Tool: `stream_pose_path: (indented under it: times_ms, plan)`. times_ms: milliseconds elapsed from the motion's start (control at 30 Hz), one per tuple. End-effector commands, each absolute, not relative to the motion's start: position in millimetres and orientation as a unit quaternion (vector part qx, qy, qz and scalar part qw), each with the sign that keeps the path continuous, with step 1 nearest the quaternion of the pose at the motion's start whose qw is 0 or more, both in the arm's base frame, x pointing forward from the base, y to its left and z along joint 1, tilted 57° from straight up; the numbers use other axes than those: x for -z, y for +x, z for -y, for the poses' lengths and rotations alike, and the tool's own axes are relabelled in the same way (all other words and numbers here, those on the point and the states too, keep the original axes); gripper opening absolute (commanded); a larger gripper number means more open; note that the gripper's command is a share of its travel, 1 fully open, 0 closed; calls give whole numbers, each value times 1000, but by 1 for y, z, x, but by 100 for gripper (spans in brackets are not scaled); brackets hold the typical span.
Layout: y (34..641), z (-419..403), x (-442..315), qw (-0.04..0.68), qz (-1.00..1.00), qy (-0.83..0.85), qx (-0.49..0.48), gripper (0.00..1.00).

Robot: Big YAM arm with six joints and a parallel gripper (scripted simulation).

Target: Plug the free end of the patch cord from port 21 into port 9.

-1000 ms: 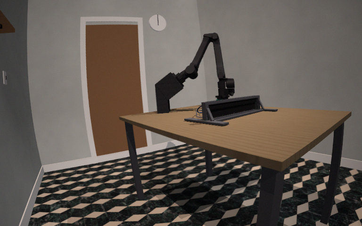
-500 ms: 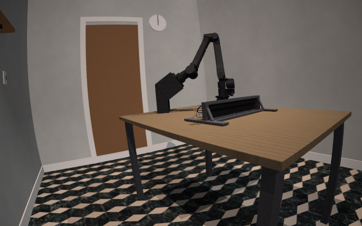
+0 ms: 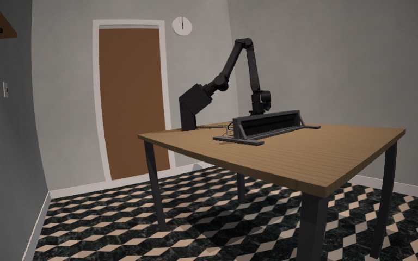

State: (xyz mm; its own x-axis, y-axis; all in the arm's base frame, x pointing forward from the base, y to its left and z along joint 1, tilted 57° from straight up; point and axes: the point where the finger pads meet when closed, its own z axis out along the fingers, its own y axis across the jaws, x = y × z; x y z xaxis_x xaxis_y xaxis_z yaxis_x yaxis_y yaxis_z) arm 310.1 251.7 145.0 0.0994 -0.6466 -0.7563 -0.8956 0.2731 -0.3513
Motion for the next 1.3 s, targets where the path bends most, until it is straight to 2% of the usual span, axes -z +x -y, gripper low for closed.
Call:
stream_pose_path:
  times_ms: [0,467,500,1267]
  plan:
    - [309,-259,-151,461,-649,-589,-141,36]
    - [309,-259,-150,461,-649,-589,-141,36]
    - [309,-259,-150,461,-649,-589,-141,0]
    - [309,-258,-149,460,-649,-590,-141,0]
